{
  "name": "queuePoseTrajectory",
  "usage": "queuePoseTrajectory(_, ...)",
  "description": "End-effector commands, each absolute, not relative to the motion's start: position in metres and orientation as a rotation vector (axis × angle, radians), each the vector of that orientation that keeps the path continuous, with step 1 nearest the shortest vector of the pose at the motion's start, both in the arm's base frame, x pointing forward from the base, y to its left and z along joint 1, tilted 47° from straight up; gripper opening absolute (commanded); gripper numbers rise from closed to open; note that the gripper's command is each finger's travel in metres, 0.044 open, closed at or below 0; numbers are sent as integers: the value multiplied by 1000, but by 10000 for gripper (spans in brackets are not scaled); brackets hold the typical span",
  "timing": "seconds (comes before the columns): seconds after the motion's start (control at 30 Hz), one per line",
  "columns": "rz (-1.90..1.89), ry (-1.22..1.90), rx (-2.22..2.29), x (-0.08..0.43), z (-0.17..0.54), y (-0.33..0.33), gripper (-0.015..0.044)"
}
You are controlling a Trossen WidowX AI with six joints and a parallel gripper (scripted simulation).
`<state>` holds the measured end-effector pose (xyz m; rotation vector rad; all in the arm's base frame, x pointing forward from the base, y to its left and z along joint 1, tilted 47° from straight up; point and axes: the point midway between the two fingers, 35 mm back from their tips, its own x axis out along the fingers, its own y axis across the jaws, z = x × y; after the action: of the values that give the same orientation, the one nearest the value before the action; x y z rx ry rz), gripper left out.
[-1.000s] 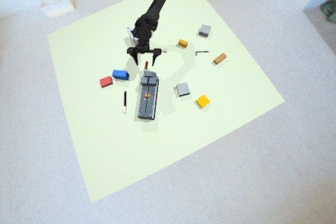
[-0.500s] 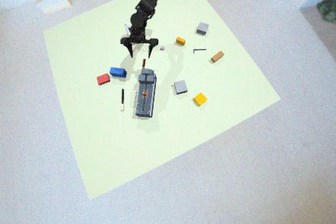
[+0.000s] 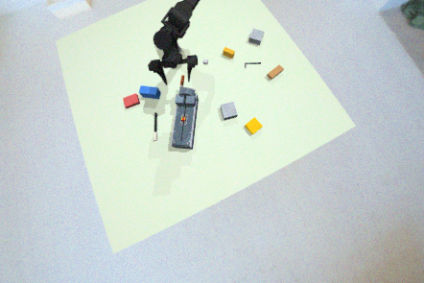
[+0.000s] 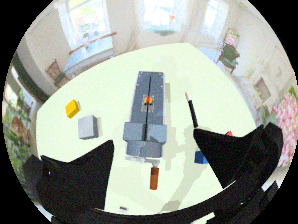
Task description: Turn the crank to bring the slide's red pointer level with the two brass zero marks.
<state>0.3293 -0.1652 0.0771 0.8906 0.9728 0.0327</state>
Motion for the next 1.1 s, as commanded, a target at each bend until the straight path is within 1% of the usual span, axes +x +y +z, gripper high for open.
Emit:
queuePoseTrajectory(0.0,113,968,866,345,69,-173,440)
queuePoseTrajectory(0.4,291,925,807,381,43,-190,440)
queuePoseTrajectory(0.5,292,926,806,382,40,-188,440)
queuePoseTrajectory(0.83,294,924,807,383,5,-151,440)
queuePoseTrajectory(1.07,295,923,807,382,3,-149,440)
